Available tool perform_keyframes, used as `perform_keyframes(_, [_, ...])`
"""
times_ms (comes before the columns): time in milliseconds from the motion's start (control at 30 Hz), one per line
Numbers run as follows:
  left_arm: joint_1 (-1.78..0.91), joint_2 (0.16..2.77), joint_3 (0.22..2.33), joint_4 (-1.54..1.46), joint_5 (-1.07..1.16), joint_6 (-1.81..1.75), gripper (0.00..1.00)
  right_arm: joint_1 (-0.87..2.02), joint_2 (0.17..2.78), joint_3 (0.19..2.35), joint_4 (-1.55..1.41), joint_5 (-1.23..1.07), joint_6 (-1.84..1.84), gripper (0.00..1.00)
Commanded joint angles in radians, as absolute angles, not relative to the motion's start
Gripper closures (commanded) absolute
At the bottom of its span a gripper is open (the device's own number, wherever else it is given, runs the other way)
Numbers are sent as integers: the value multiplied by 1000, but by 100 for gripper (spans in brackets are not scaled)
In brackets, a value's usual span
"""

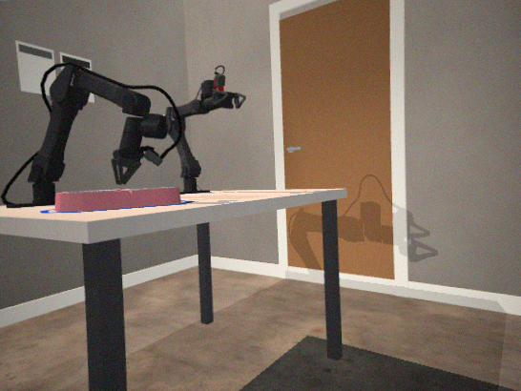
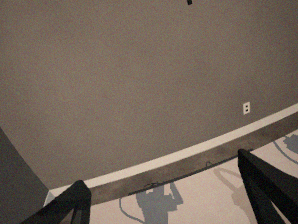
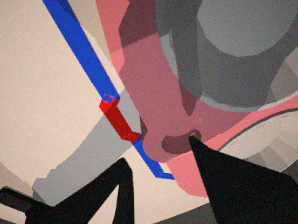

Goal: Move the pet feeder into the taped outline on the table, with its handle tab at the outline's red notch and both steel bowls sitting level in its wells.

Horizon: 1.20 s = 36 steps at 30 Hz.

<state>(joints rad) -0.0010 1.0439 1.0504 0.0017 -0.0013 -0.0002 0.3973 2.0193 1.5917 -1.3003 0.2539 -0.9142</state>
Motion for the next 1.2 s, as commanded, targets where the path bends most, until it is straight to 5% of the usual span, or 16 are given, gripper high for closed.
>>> perform_keyframes(0, [-4,1035,1054,34,3,-12,0,414,2008,1666,-1378,252,-896,53])
perform_keyframes(900, [-4,1035,1054,34,3,-12,0,425,2017,1731,-1468,263,-881,53])
perform_keyframes(1167, [-3,1047,1043,33,6,-11,0,331,1888,1707,-1240,196,-725,53])
